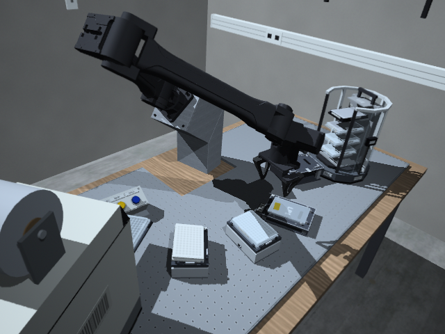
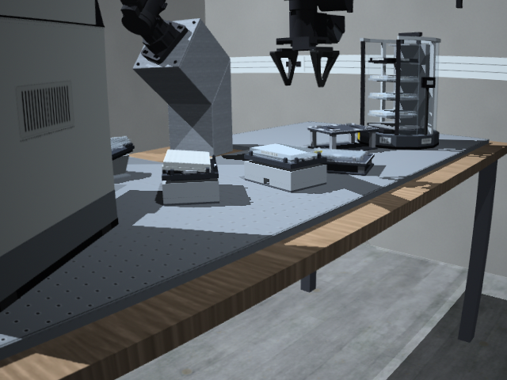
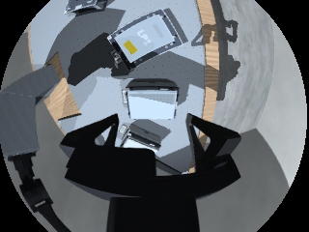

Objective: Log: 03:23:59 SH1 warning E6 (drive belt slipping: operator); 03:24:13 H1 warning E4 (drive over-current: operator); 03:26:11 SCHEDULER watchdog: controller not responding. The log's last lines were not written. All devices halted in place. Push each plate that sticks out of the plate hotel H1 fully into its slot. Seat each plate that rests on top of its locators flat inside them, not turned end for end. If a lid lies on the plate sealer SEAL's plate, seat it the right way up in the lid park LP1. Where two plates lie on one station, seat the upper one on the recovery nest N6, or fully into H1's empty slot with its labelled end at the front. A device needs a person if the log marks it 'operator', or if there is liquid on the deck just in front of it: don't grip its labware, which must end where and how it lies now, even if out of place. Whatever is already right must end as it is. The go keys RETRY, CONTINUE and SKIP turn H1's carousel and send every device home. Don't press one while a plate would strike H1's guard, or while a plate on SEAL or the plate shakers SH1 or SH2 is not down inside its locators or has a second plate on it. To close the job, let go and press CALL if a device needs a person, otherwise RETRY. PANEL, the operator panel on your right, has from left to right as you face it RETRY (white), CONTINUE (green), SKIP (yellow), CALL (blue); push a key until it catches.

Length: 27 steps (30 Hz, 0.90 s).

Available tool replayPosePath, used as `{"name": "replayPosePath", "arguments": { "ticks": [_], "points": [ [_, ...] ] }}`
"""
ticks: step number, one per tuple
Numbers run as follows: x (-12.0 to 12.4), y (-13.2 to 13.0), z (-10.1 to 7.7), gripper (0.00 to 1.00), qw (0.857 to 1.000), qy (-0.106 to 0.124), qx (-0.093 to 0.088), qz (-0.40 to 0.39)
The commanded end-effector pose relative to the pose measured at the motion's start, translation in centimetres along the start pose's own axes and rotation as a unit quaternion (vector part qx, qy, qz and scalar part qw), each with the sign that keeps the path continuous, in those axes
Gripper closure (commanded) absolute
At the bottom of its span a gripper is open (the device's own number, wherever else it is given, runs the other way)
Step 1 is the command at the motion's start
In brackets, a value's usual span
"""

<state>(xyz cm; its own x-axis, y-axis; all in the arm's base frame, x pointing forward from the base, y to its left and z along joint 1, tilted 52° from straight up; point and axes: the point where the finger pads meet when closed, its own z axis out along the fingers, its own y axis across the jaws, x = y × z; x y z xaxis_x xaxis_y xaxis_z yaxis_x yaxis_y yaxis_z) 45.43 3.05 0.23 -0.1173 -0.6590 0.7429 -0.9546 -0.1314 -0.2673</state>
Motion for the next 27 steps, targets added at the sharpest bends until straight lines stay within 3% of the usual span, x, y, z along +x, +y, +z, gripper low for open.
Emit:
{"name": "replayPosePath", "arguments": {
  "ticks": [1, 27],
  "points": [
    [-0.1, -1.7, -3.0, 0.00, 1.000, -0.008, 0.021, 0.018],
    [-0.1, -1.6, -9.6, 0.00, 1.000, -0.012, 0.021, 0.019]
  ]
}}
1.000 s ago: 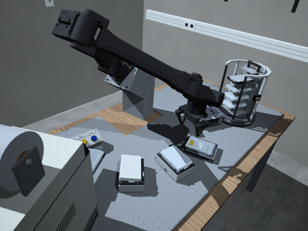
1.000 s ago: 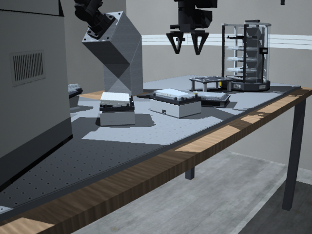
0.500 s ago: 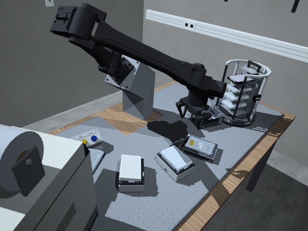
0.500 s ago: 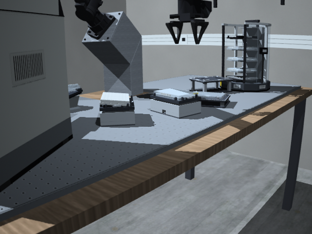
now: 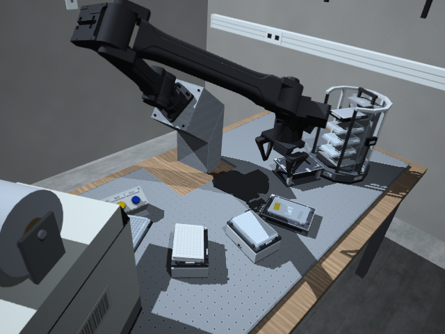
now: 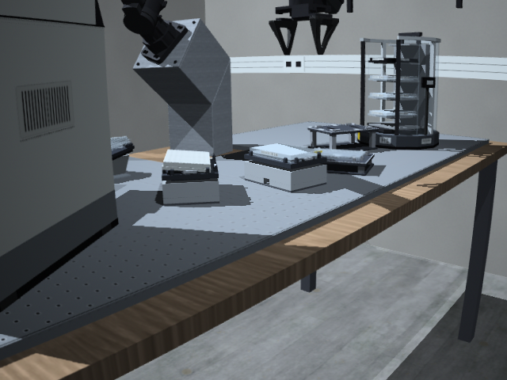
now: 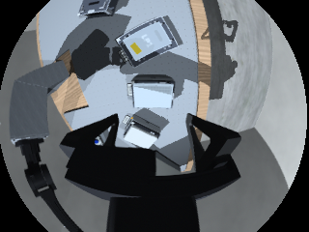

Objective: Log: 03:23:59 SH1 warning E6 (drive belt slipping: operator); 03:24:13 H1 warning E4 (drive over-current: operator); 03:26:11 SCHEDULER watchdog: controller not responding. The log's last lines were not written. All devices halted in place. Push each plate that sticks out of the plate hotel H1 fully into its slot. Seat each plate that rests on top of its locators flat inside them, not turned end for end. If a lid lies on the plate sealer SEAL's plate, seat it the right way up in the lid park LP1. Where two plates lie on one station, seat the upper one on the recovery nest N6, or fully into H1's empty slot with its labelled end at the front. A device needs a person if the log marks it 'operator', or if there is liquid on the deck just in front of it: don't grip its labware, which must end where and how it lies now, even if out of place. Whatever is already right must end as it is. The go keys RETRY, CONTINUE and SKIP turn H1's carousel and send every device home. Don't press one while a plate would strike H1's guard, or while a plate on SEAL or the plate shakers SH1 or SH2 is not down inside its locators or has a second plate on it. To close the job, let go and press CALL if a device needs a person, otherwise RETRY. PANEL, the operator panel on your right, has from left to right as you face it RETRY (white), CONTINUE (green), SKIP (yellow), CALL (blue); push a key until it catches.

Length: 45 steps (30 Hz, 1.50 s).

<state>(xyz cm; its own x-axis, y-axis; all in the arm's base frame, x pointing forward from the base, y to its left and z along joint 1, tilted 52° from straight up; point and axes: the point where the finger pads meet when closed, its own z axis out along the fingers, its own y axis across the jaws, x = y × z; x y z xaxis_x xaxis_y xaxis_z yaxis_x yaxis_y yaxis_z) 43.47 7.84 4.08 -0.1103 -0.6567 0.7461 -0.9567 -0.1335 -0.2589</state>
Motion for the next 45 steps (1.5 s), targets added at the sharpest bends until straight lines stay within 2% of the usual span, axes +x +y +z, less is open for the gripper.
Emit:
{"name": "replayPosePath", "arguments": {
  "ticks": [1, 3, 13, 20, 21, 25, 31, 35, 37, 45],
  "points": [
    [0.0, -1.8, -3.5, 0.00, 0.999, -0.013, 0.023, 0.023],
    [0.0, -1.8, -3.5, 0.00, 0.999, -0.013, 0.023, 0.023],
    [0.0, -1.8, -6.0, 0.00, 0.999, -0.014, 0.023, 0.024],
    [0.1, -1.7, -5.9, 0.00, 0.999, -0.013, 0.022, 0.023],
    [-1.2, -1.0, -5.1, 0.00, 1.000, -0.007, 0.014, 0.027],
    [-2.5, -0.8, -5.3, 0.00, 0.995, -0.009, 0.015, 0.096],
    [-4.4, -0.2, -5.3, 0.00, 0.981, -0.010, 0.015, 0.194],
    [-5.7, 0.2, -5.3, 0.00, 0.966, -0.011, 0.014, 0.259],
    [-5.7, 0.2, -5.3, 0.00, 0.966, -0.011, 0.014, 0.259],
    [-8.4, 1.0, -5.3, 0.00, 0.923, -0.013, 0.012, 0.385]
  ]
}}
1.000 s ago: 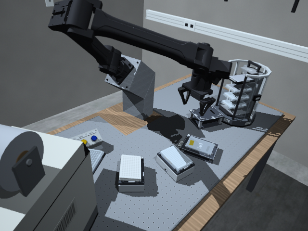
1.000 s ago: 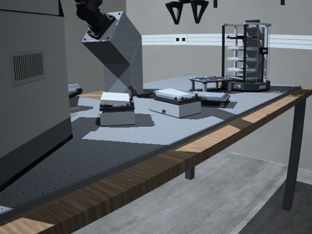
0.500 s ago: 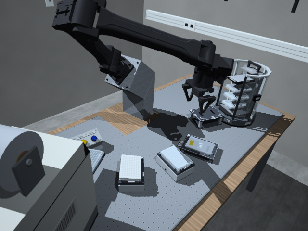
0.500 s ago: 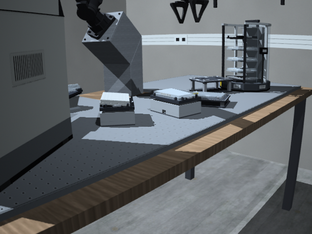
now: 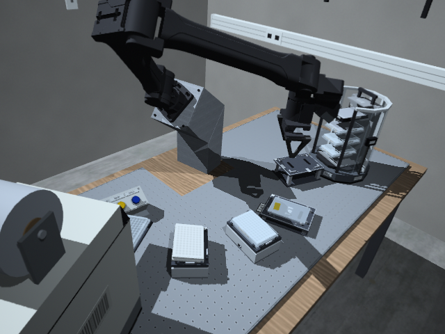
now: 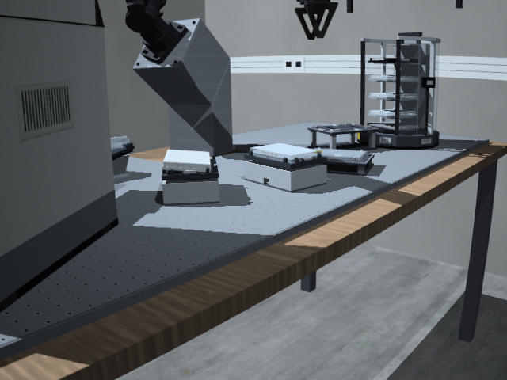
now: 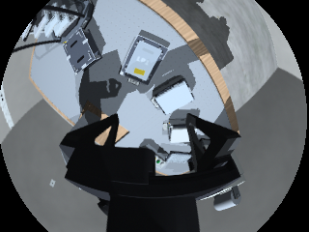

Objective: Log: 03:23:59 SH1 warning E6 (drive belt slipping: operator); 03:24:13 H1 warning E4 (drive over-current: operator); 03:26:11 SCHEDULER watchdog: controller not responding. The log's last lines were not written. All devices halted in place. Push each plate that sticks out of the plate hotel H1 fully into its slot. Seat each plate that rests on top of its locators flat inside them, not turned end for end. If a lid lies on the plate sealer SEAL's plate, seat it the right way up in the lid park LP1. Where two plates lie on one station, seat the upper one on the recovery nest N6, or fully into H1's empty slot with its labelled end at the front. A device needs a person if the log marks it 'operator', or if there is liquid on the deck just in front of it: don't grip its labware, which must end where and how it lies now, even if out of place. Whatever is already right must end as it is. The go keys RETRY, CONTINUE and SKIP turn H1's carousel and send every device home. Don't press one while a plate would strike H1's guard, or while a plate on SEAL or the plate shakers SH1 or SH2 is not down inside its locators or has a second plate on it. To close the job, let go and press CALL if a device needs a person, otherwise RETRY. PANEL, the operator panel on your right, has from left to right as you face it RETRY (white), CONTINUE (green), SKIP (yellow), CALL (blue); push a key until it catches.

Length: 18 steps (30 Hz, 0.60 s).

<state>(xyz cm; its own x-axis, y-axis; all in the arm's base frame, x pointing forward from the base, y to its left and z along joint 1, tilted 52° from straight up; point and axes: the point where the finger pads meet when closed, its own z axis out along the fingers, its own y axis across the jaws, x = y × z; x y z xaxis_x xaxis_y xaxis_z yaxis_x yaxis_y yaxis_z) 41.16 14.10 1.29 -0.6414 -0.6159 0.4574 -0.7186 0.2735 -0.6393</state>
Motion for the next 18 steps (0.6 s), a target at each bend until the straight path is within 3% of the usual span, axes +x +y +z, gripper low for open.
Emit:
{"name": "replayPosePath", "arguments": {
  "ticks": [1, 6, 18],
  "points": [
    [-2.9, 0.8, -1.7, 0.00, 0.994, -0.015, 0.010, 0.104],
    [-3.9, 2.1, -1.7, 0.00, 0.982, -0.016, 0.009, 0.187],
    [-6.0, 4.9, -1.7, 0.00, 0.981, -0.016, 0.006, 0.191]
  ]
}}
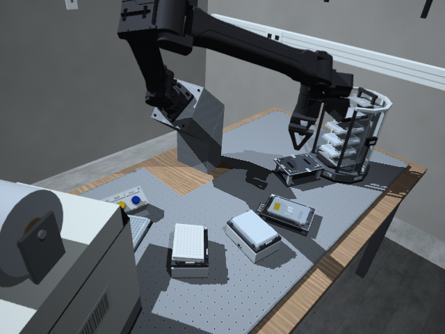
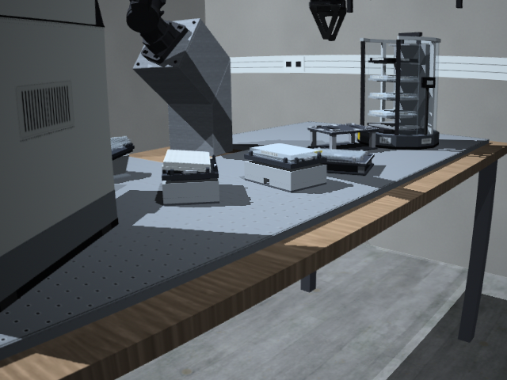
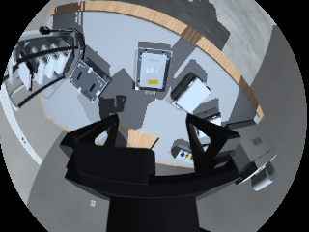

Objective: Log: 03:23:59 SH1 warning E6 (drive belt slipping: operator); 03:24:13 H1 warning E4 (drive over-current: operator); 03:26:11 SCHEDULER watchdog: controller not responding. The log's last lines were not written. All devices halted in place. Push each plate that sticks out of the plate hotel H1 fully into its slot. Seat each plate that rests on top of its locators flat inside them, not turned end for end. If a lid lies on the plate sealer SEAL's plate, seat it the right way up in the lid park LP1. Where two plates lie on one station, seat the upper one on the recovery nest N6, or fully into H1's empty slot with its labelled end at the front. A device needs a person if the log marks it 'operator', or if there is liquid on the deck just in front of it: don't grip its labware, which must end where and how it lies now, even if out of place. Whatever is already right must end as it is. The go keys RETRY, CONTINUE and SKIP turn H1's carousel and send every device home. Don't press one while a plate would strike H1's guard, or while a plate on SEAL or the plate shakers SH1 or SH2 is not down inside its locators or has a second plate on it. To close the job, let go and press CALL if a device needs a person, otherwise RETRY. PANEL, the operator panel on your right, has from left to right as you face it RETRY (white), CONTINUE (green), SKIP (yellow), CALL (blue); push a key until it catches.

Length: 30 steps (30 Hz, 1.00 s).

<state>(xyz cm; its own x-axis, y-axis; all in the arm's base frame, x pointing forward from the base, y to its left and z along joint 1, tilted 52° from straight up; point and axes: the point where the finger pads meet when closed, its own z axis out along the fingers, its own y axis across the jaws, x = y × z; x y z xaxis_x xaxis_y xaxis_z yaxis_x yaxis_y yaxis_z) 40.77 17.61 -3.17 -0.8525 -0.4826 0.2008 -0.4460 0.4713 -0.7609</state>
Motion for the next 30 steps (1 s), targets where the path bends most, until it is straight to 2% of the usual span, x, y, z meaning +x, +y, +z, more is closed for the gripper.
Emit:
{"name": "replayPosePath", "arguments": {
  "ticks": [1, 20, 23, 25, 30],
  "points": [
    [-1.7, 1.8, -1.8, 0.00, 1.000, -0.015, 0.002, 0.012],
    [-3.4, 7.4, -1.8, 0.00, 1.000, -0.016, 0.001, 0.012],
    [-3.3, 8.4, -1.8, 0.00, 0.999, -0.015, 0.002, -0.048],
    [-3.3, 8.4, -1.8, 0.00, 0.999, -0.015, 0.002, -0.048],
    [-3.1, 10.2, -1.8, 0.00, 0.991, -0.017, 0.003, -0.130]
  ]
}}
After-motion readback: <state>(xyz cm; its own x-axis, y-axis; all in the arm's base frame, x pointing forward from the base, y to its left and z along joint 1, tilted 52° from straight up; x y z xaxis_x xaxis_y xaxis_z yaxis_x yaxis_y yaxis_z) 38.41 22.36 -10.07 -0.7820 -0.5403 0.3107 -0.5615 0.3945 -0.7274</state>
